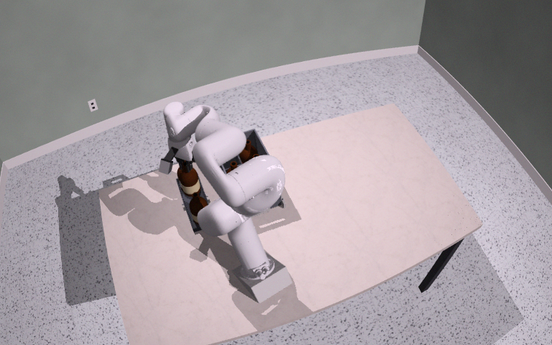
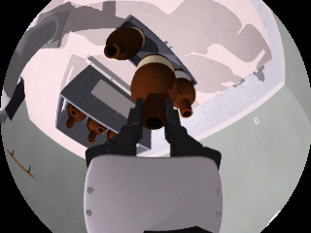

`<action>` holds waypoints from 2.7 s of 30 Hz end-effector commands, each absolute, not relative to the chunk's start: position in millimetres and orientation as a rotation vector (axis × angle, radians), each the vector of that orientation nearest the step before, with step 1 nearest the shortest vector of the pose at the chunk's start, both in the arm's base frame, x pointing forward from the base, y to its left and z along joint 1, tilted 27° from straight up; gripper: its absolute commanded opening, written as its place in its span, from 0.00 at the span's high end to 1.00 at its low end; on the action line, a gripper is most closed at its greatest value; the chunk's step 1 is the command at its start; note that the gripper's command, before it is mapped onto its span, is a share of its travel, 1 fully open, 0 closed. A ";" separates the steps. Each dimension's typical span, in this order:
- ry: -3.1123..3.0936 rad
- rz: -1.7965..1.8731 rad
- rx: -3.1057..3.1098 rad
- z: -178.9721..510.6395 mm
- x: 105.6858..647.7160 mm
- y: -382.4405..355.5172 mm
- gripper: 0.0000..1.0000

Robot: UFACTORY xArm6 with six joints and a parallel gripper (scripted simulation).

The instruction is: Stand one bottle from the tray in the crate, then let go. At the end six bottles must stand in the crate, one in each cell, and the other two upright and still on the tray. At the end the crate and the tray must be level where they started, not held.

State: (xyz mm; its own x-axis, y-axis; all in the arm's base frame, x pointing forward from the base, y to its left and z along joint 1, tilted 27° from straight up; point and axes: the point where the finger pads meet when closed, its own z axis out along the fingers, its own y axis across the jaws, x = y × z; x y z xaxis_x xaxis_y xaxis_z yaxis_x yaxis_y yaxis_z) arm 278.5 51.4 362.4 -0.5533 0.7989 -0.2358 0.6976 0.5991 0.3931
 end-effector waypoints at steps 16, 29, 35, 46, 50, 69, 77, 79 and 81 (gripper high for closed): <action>2.437 0.361 1.199 364.9 278.3 51.4 1.00; 2.437 0.361 1.199 366.8 277.4 51.3 1.00; 2.437 0.361 1.199 370.3 275.5 51.1 1.00; 2.437 0.361 1.199 378.5 271.2 50.6 1.00; 2.437 0.361 1.199 382.8 269.0 50.3 1.00; 2.437 0.361 1.199 397.8 261.2 49.4 1.00; 2.437 0.361 1.199 399.9 260.1 49.3 1.00; 2.437 0.361 1.199 400.1 260.0 49.3 1.00; 2.437 0.361 1.199 400.3 259.9 49.3 1.00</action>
State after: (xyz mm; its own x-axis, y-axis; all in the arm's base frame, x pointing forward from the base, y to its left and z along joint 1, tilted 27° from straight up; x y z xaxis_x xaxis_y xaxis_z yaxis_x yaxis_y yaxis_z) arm 260.0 49.3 398.1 -0.5533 0.7989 -0.2357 0.6976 0.5991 0.3929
